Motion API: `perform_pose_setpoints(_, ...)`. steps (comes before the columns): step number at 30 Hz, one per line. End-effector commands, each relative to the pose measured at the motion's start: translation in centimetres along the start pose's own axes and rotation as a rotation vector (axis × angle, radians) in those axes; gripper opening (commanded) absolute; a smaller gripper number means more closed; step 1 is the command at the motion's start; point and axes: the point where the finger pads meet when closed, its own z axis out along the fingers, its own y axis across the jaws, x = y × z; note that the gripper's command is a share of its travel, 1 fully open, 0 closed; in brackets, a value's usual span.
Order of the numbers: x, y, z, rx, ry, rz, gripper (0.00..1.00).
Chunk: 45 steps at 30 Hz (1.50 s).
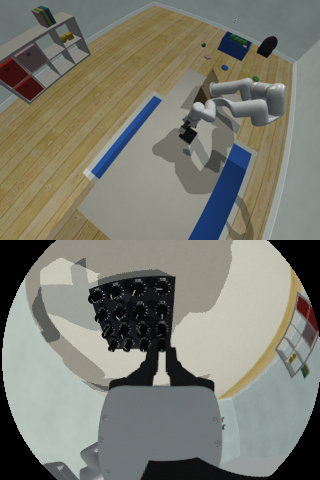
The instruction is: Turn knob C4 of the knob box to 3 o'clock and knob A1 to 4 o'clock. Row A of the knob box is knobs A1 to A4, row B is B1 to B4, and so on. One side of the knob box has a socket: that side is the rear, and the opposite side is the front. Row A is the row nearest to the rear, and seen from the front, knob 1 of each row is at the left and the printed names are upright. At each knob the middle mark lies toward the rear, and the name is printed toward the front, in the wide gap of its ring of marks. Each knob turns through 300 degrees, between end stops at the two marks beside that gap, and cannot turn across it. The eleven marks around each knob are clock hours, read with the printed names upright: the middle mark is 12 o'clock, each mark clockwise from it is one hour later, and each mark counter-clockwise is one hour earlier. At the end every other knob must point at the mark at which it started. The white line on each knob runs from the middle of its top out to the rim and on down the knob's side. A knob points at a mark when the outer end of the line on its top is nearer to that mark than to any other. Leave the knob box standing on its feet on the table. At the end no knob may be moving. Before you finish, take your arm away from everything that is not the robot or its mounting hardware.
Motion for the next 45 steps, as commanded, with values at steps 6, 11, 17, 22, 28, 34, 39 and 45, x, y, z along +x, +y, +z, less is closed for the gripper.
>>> perform_pose_setpoints(6,0.12,0.02,-0.11,-0.001,0.003,-0.001,0.08)
perform_pose_setpoints(11,0.12,0.02,-0.11,-0.001,0.003,-0.001,0.08)
perform_pose_setpoints(17,0.12,0.02,-0.11,-0.001,0.003,-0.001,0.08)
perform_pose_setpoints(22,0.12,0.02,-0.11,-0.001,0.003,0.0,0.08)
perform_pose_setpoints(28,0.12,0.02,-0.11,-0.001,0.003,0.012,0.08)
perform_pose_setpoints(34,0.12,0.02,-0.11,-0.001,0.003,0.029,0.08)
perform_pose_setpoints(39,0.12,0.02,-0.11,-0.001,0.003,0.065,0.08)
perform_pose_setpoints(45,0.12,0.02,-0.11,-0.001,0.003,0.132,0.08)
